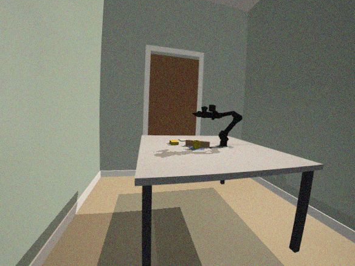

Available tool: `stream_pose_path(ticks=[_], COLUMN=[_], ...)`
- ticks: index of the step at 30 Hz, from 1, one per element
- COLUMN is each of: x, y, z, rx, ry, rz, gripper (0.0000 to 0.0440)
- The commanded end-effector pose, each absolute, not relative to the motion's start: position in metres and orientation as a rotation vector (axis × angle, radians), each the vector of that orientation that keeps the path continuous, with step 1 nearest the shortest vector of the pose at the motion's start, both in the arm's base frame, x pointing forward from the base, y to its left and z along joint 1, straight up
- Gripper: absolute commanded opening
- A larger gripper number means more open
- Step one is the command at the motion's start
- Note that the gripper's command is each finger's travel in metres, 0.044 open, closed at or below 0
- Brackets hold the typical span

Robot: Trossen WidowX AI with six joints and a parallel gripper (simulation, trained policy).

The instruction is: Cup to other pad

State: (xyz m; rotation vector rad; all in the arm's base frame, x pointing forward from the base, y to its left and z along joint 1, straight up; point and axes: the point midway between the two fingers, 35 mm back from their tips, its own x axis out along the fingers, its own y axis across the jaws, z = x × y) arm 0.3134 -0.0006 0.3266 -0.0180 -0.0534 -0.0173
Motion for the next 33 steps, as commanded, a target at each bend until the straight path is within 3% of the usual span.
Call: stream_pose_path(ticks=[1,13,16,22,33], x=[0.314,0.320,0.324,0.331,0.342], y=[0.000,0.007,0.010,0.018,0.031], z=[0.328,0.330,0.330,0.332,0.332], rx=[-0.017,0.021,0.044,0.099,0.207], ry=[-0.053,0.021,0.049,0.101,0.211], rz=[-0.014,0.008,0.018,0.040,0.064], gripper=[0.0374,0.0069,0.0073,0.0129,0.0130])
